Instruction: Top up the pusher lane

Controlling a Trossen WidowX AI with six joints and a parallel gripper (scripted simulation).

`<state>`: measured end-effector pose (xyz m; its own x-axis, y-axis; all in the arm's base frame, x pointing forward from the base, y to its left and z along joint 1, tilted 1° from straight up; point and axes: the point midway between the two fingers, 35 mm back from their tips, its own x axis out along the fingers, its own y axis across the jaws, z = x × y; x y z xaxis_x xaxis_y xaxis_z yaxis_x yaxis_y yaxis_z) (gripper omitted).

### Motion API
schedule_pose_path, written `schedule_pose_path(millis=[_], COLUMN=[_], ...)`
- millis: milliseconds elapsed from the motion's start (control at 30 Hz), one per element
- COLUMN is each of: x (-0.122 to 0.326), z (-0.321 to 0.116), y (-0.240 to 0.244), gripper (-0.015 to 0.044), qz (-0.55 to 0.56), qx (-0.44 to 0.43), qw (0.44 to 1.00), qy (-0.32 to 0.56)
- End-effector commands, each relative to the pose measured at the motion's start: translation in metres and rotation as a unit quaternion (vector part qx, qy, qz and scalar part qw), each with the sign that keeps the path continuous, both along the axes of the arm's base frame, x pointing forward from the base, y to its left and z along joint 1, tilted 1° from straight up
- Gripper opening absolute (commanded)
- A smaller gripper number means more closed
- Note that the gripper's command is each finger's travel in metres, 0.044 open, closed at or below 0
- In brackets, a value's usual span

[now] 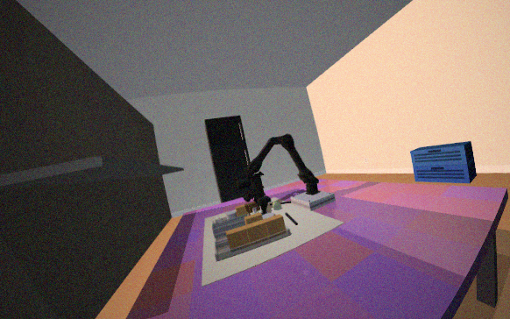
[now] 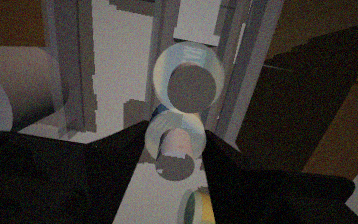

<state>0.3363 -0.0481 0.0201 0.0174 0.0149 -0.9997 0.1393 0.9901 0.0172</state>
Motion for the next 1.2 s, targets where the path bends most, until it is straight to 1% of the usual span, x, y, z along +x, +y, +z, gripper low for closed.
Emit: schedule_pose_path(millis=[0,67,433,467,733,900,1167], x=[-0.001,-0.001,0.000,0.000,0.000,-0.001,-0.024], z=[0.000,0.000,0.000,0.000,0.019,0.020,0.022], y=[0.000,0.000,0.000,0.000,0.000,0.000,0.003], gripper=[0.0000,0.0000,0.0289,0.0300,0.0300,0.0300,0.0300], qz=[0.001,0.001,0.001,0.001,0.001,0.001,0.001], qx=[-0.001,-0.001,-0.001,-0.001,-0.001,-0.001,-0.001], qw=[1.000,1.000,1.000,1.000,1.000,1.000,1.000], qy=[0.001,0.001,0.001,0.001,0.001,0.001,0.002])
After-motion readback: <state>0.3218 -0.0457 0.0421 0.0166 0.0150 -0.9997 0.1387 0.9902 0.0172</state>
